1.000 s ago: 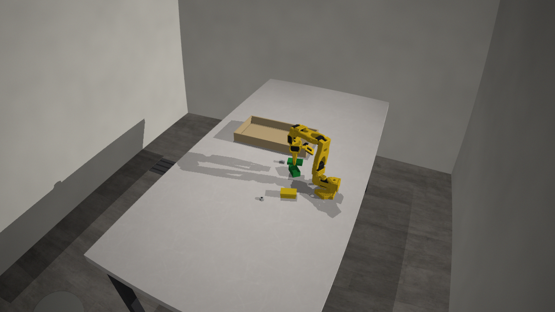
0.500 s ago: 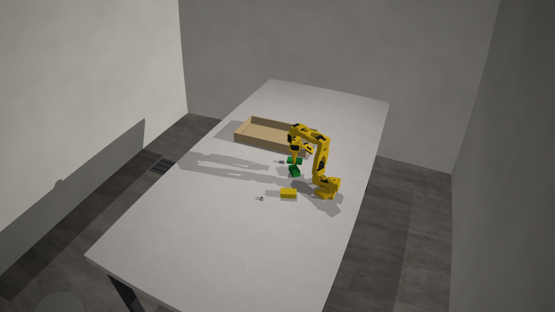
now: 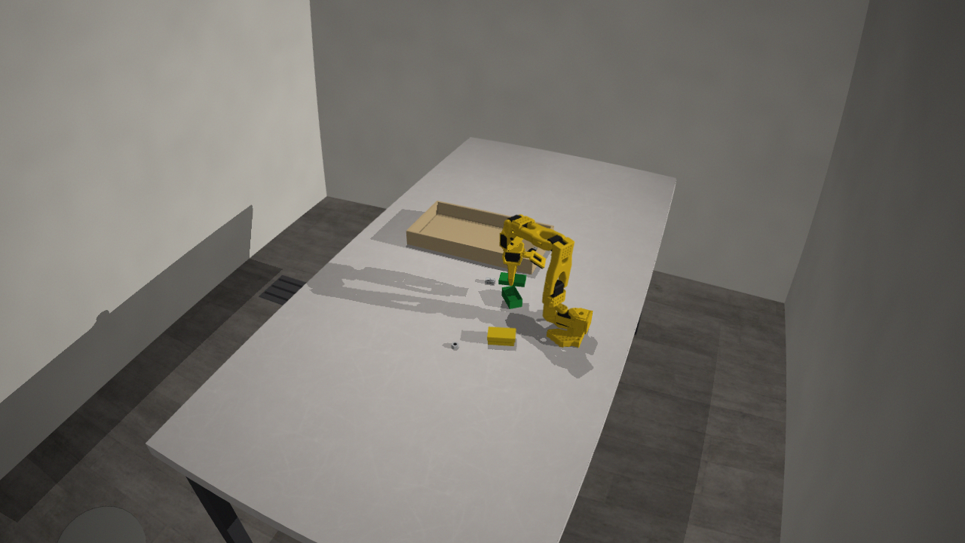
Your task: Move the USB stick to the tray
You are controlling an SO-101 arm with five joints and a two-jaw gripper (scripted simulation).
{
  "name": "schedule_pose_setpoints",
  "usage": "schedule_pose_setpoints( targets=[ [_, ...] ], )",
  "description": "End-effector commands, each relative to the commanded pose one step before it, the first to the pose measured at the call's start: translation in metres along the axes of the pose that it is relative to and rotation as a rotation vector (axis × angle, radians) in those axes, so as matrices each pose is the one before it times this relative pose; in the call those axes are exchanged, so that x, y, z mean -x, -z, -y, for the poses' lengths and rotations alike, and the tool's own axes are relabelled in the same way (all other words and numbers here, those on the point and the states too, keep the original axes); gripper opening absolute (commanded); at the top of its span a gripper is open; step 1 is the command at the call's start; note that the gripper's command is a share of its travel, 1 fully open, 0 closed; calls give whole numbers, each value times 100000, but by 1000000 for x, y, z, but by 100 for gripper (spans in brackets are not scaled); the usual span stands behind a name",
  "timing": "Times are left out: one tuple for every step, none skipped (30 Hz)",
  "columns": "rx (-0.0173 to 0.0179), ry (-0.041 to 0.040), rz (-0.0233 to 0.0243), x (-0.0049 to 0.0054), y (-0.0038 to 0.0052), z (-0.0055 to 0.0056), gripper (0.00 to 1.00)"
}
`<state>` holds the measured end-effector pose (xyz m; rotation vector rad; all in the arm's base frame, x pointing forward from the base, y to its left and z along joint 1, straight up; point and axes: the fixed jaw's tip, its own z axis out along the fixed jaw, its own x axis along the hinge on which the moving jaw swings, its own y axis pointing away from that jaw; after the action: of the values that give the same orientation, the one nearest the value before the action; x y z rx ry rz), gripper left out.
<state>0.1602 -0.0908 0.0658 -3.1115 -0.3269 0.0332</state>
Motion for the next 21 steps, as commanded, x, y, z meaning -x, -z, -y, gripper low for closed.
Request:
schedule_pose_setpoints(
  targets=[
    [1479, 371, -1976, -1496, 5217, -3101, 21],
    [0, 0, 0, 125, 15, 90, 21],
    [0, 0, 0, 179, 23, 132, 21],
    [0, 0, 0, 215, 24, 157, 21],
    [0, 0, 0, 245, 30, 175, 21],
    [0, 0, 0, 251, 30, 181, 21],
    [0, 0, 0, 239, 30, 175, 21],
    [0, 0, 0, 215, 24, 157, 21],
    [0, 0, 0, 179, 23, 132, 21],
    [0, 0, 0, 126, 9, 90, 21],
    [0, 0, 0, 78, 8, 60, 21],
    [0, 0, 0, 36, 7, 24, 21],
    [0, 0, 0, 6, 0, 0, 21],
    [0, 0, 0, 0, 0, 0, 21],
    [0, 0, 0, 0, 0, 0, 21],
    [-1, -6, 2, -1, 0, 4, 21],
    [0, -47, -3, 18, 0, 12, 21],
    [1, -119, 1, 36, 1, 30, 21],
    [-1, -214, 1, 60, 2, 54, 21],
    [3, -324, -1, 96, 3, 78, 21],
    [-3, -449, 0, 132, 4, 114, 21]
  ],
)
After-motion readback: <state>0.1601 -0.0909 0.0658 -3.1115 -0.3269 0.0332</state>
